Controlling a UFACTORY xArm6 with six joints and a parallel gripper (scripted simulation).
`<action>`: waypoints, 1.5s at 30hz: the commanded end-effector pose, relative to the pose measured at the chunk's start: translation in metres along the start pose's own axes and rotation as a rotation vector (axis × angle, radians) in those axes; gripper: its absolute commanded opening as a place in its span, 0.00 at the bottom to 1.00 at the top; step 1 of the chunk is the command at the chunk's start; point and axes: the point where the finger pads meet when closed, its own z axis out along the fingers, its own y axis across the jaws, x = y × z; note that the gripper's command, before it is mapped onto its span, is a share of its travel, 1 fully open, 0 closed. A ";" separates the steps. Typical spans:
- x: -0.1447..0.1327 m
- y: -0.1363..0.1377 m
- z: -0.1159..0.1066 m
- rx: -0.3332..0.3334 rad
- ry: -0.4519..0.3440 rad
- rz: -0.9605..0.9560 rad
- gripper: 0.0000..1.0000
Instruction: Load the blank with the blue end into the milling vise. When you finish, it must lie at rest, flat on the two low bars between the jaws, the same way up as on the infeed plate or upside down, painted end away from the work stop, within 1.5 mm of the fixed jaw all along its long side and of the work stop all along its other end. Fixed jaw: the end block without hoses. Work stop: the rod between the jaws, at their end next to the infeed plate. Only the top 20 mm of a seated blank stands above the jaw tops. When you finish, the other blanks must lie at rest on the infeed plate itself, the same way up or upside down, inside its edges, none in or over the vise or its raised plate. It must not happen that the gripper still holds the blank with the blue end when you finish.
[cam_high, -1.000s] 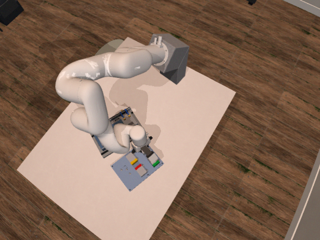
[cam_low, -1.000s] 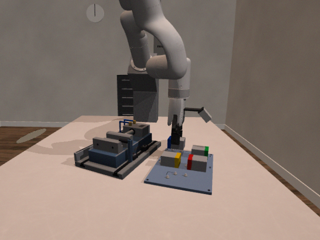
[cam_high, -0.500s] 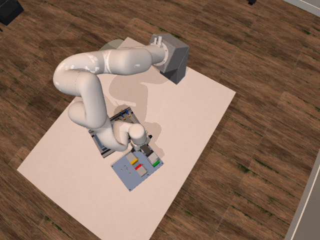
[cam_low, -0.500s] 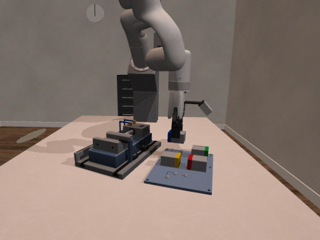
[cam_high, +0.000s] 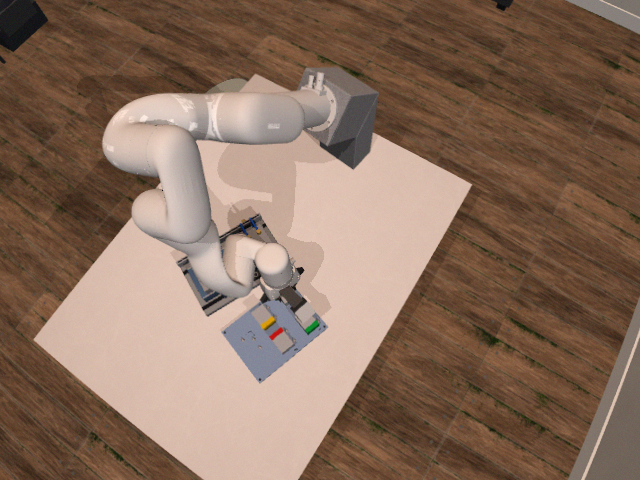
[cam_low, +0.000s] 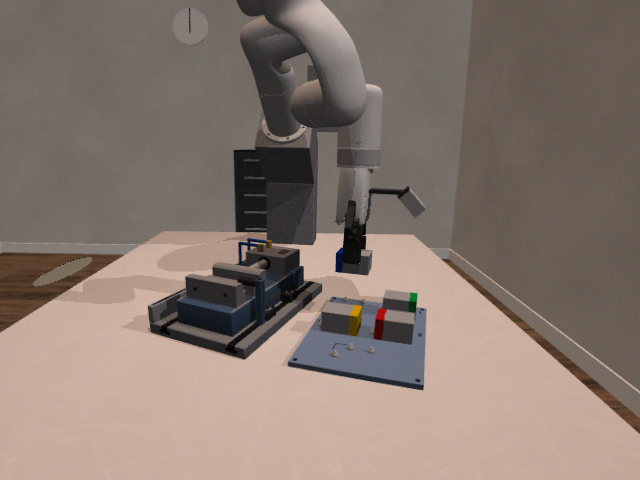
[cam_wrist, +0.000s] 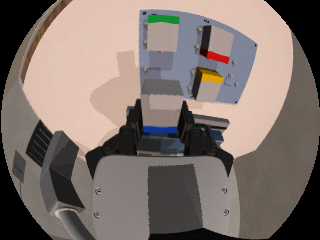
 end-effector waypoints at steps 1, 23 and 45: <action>0.000 0.001 -0.014 0.000 0.000 0.000 0.00; 0.000 0.001 -0.059 0.000 0.000 0.000 0.00; 0.000 0.001 -0.059 0.000 0.000 0.000 0.00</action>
